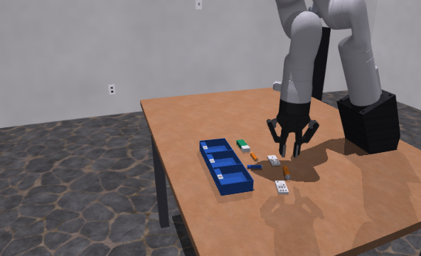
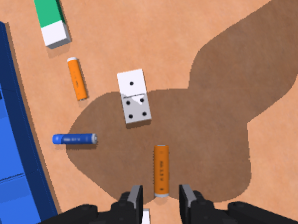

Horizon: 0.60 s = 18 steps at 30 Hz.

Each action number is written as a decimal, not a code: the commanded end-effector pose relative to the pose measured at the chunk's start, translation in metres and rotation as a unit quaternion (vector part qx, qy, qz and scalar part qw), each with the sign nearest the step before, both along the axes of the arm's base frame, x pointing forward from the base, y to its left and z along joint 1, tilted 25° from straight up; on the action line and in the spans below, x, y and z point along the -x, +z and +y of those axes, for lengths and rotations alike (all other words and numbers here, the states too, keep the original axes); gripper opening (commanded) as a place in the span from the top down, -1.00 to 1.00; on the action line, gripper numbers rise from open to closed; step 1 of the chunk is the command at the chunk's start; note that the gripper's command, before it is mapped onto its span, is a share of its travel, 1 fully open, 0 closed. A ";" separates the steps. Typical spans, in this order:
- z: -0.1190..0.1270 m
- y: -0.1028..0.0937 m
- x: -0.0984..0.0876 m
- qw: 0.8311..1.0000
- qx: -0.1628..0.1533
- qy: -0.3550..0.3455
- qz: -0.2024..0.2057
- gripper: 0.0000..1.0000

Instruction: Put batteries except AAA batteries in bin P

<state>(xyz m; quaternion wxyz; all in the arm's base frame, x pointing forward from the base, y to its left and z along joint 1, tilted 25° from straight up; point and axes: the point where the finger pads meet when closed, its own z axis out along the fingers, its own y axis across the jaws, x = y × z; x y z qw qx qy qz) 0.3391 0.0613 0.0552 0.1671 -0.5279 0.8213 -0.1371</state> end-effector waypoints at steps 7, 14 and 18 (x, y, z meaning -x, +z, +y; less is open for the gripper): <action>-0.009 -0.032 -0.016 1.000 -0.007 -0.009 -0.015 0.43; -0.018 -0.051 -0.001 1.000 -0.001 -0.007 -0.002 0.43; -0.012 -0.049 -0.016 1.000 -0.006 -0.010 -0.013 0.43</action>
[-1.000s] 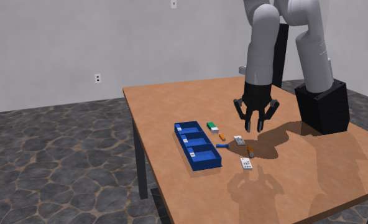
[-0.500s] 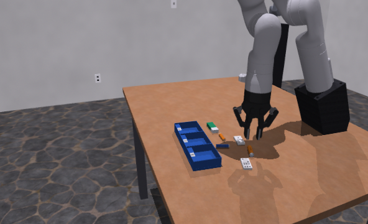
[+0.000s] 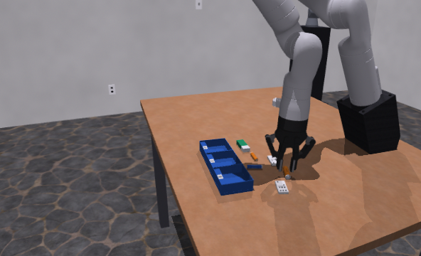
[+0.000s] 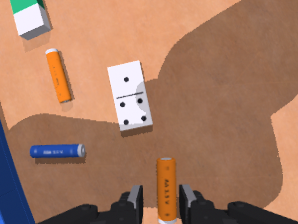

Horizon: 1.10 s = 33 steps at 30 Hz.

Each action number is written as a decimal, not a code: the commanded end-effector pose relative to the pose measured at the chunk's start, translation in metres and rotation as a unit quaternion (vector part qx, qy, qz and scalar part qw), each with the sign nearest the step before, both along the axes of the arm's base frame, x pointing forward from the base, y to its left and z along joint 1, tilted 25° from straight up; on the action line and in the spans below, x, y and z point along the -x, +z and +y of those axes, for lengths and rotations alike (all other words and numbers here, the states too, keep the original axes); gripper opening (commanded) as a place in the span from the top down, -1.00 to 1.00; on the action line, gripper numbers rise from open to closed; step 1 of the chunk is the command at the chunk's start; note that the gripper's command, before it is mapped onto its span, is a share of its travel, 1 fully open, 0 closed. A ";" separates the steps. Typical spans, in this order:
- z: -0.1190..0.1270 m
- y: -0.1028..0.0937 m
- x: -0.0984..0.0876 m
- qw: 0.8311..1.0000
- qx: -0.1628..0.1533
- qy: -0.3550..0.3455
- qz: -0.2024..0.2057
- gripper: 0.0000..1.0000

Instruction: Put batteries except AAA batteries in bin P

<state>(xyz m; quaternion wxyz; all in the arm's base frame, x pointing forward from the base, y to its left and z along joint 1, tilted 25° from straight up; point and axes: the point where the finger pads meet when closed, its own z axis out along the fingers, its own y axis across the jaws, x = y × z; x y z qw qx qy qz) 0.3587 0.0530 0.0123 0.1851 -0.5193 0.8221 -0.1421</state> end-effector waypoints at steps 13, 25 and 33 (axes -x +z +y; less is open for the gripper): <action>-0.005 -0.017 0.008 1.000 0.005 -0.002 0.013 0.43; -0.002 -0.013 0.002 1.000 0.006 -0.001 0.016 0.43; 0.000 -0.012 -0.002 1.000 0.006 -0.001 0.016 0.43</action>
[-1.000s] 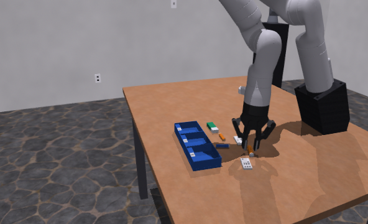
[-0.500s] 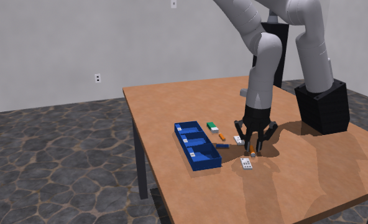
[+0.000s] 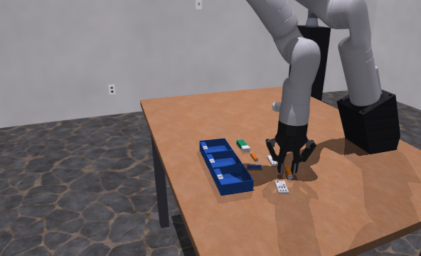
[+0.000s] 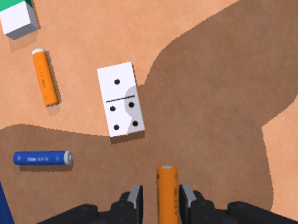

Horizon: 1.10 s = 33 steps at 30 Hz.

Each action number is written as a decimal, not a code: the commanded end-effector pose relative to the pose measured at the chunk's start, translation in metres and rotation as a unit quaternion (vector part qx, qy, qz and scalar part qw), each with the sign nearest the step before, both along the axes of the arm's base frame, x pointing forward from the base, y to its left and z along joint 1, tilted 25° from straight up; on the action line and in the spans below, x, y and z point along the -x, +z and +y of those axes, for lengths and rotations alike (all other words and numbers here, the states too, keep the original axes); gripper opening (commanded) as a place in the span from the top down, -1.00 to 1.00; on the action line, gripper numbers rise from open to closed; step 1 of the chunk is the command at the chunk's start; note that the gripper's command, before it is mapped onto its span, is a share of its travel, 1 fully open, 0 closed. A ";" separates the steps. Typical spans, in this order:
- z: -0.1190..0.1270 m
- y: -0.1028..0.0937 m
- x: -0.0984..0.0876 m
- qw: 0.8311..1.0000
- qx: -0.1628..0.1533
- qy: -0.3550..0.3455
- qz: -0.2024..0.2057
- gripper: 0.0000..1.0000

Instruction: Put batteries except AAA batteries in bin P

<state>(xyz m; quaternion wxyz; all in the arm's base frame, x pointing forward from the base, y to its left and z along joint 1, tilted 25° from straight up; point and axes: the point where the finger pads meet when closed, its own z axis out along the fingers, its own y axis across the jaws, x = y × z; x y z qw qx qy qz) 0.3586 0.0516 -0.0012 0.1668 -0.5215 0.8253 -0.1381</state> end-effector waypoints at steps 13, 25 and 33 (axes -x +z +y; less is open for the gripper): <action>0.001 0.002 -0.002 1.000 -0.001 0.000 -0.002 0.82; 0.001 0.002 -0.002 1.000 -0.001 0.000 -0.002 0.82; 0.001 0.002 -0.002 1.000 -0.001 0.000 -0.002 0.82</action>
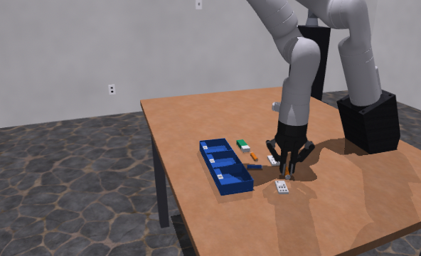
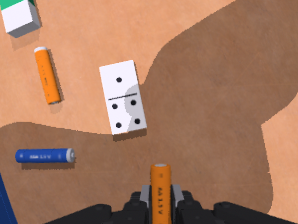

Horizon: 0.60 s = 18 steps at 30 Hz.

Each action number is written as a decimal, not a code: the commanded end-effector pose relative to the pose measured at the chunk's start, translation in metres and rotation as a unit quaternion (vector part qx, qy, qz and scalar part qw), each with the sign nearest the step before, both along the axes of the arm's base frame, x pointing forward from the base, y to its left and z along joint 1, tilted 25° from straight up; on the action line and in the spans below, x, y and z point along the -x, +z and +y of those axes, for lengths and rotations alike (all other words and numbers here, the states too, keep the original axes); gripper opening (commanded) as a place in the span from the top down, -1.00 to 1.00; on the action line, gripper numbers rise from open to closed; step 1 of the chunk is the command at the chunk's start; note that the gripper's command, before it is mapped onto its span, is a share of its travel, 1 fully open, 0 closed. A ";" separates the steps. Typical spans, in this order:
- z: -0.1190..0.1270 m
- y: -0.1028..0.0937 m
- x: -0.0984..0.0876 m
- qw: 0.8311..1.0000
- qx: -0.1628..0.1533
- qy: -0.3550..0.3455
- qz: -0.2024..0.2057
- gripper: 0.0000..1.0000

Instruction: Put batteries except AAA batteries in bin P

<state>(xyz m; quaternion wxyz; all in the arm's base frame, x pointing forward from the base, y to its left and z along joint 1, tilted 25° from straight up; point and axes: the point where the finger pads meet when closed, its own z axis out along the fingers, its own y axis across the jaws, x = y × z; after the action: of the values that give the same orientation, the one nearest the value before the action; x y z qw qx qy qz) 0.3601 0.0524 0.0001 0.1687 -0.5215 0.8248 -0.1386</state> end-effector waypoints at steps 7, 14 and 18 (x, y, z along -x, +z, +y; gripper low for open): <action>0.000 0.000 0.000 1.000 0.000 0.000 0.000 0.82; 0.001 0.012 0.006 1.000 0.000 0.000 0.000 0.82; 0.001 0.024 0.011 1.000 0.000 0.000 0.000 0.82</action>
<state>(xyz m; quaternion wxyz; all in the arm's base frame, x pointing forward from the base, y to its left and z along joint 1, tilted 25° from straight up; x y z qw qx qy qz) 0.3459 0.0505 0.0120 0.1587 -0.5202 0.8282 -0.1355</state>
